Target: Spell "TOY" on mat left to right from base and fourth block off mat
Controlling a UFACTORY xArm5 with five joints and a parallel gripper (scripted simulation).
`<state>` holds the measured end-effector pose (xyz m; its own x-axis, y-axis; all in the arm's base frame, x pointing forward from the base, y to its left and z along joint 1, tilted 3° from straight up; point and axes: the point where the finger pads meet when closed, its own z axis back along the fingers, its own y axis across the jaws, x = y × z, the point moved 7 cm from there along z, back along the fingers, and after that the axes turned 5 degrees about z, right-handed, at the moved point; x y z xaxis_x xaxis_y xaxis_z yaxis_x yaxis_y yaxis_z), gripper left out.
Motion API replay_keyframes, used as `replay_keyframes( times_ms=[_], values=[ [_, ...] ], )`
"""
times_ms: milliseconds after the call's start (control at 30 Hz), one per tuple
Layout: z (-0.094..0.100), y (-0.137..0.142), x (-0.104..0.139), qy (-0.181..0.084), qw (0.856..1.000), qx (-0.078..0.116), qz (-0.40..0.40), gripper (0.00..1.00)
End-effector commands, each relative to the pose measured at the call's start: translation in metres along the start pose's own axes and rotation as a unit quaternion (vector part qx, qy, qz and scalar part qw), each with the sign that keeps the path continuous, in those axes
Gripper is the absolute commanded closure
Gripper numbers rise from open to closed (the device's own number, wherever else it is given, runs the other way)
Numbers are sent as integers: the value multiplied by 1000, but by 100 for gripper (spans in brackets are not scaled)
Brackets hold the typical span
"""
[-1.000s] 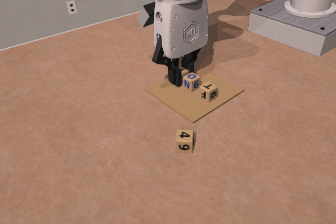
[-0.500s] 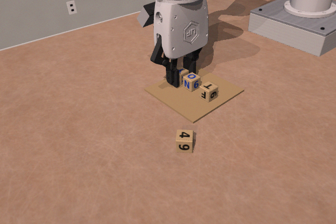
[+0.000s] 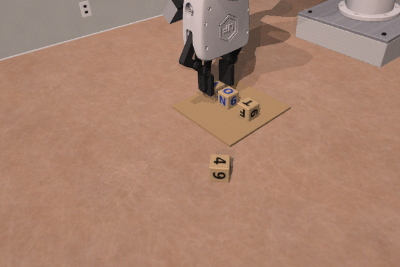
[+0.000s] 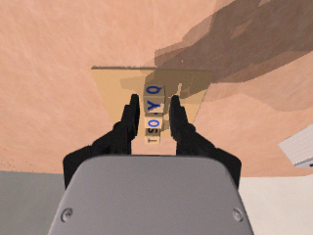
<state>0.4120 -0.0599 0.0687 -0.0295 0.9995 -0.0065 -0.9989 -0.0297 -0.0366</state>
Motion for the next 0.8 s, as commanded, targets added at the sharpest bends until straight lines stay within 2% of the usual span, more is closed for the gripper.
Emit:
replay_keyframes(
  times_ms=[0, 333, 633, 667, 767],
  values=[
    [18, -2, -1, 1, 1000, -3, 0, 58],
    [67, -1, -2, 1, 1000, -3, 0, 58],
    [75, -1, -2, 1, 1000, -3, 0, 58],
    [75, -1, -2, 1, 1000, -3, 0, 0],
    [75, -1, -2, 1, 1000, -3, 0, 0]
  ],
)
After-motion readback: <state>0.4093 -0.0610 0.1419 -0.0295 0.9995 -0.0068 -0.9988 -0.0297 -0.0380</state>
